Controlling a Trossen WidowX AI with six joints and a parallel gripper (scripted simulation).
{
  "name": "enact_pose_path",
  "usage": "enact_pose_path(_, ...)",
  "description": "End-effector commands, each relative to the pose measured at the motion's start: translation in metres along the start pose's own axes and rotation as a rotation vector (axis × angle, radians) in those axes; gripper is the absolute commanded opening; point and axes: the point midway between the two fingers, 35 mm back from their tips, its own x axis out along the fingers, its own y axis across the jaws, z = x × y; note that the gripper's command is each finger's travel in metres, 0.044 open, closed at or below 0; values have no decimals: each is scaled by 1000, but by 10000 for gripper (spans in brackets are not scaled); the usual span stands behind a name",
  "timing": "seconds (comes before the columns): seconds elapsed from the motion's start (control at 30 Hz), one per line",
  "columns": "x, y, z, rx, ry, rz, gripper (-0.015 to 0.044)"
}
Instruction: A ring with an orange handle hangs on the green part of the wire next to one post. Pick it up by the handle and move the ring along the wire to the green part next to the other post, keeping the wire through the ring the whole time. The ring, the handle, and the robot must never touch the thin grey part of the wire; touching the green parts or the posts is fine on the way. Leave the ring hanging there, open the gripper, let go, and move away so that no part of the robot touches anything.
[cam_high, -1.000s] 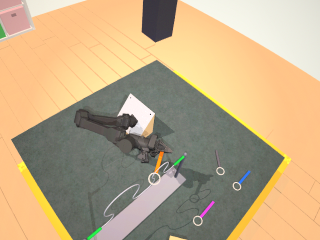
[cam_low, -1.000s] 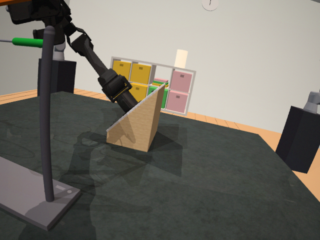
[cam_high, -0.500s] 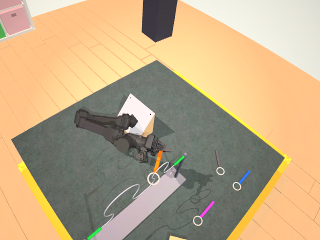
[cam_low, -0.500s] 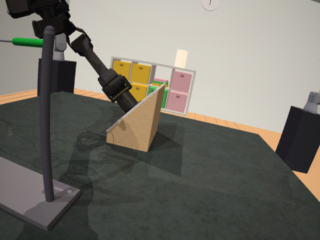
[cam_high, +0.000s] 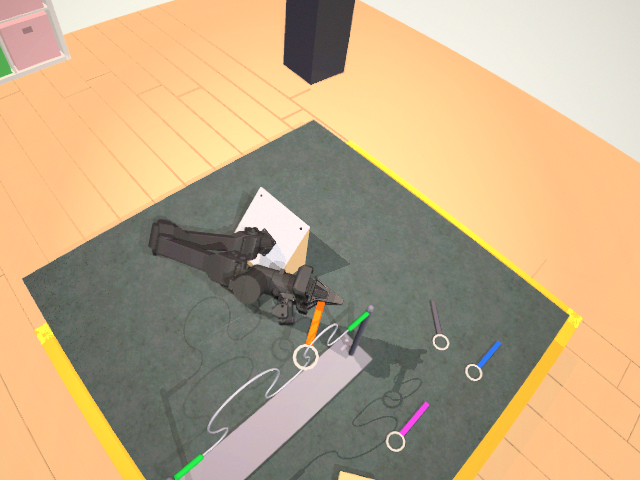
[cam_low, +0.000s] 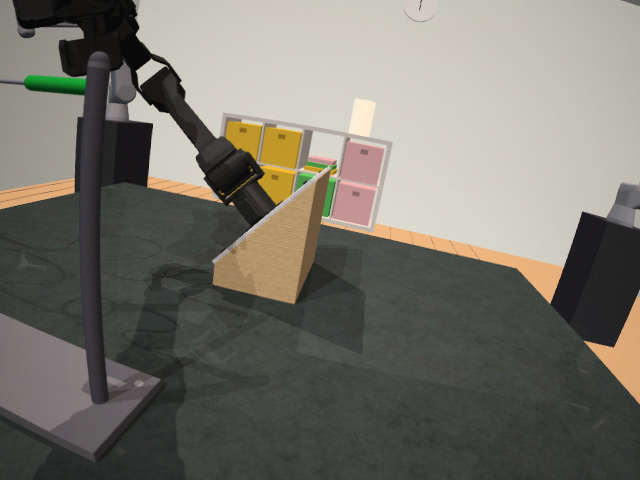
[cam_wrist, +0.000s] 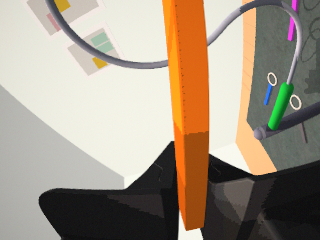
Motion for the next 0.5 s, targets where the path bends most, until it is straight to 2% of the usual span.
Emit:
enact_pose_path(0.0,0,0,1,-52,-9,-20,-150)
enact_pose_path(0.47,0,-17,4,-269,-37,-143,-150)
